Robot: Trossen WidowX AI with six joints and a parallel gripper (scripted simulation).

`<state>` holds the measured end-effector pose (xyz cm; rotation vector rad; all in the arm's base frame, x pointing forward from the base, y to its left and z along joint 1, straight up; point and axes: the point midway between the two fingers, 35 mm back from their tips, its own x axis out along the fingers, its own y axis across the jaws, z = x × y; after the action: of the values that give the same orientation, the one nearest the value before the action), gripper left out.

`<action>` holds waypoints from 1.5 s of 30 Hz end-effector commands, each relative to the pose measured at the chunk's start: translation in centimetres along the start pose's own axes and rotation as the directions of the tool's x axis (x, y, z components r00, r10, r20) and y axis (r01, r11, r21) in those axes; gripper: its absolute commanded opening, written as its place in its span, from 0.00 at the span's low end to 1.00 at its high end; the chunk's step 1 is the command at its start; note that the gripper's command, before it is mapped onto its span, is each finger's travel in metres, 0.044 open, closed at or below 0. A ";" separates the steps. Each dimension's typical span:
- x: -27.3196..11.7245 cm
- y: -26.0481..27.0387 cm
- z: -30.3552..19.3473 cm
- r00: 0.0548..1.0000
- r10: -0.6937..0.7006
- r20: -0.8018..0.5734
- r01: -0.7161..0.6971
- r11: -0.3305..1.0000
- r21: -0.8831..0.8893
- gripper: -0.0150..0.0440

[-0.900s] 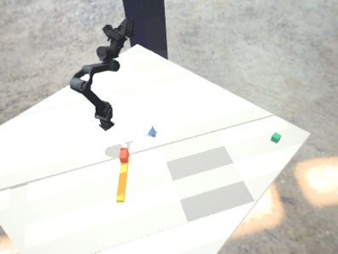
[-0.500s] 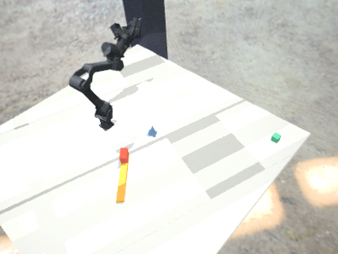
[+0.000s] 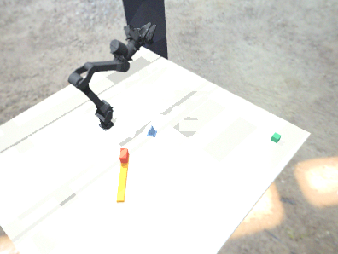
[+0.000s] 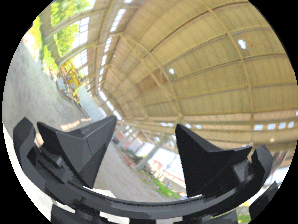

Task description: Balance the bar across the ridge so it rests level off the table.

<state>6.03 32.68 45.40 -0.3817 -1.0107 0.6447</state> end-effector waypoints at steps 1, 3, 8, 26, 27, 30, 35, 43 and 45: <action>0.5 -0.4 -1.2 1.000 0.002 -0.027 -0.003 0.999 -0.037 0.79; 0.8 -0.2 -1.9 0.999 0.013 -0.043 -0.014 0.999 -0.042 0.79; 1.2 -1.1 -3.7 0.998 0.004 -0.070 -0.011 0.994 -0.107 0.79; 3.3 -1.5 -11.6 0.967 0.050 -0.249 -0.076 0.992 -0.096 0.79; 3.4 -1.5 -12.2 0.963 0.054 -0.265 -0.082 0.992 -0.096 0.79; 3.5 -1.7 -14.2 0.946 0.064 -0.316 -0.099 0.991 -0.093 0.79; 3.6 -2.1 -17.5 0.911 0.078 -0.404 -0.123 0.989 -0.086 0.79; 3.0 -3.3 -23.0 0.831 0.088 -0.549 -0.151 0.986 -0.070 0.79; 2.7 -3.7 -24.3 0.807 0.093 -0.583 -0.153 0.987 -0.055 0.79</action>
<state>27.79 32.03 38.38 -0.6823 -0.4877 0.5465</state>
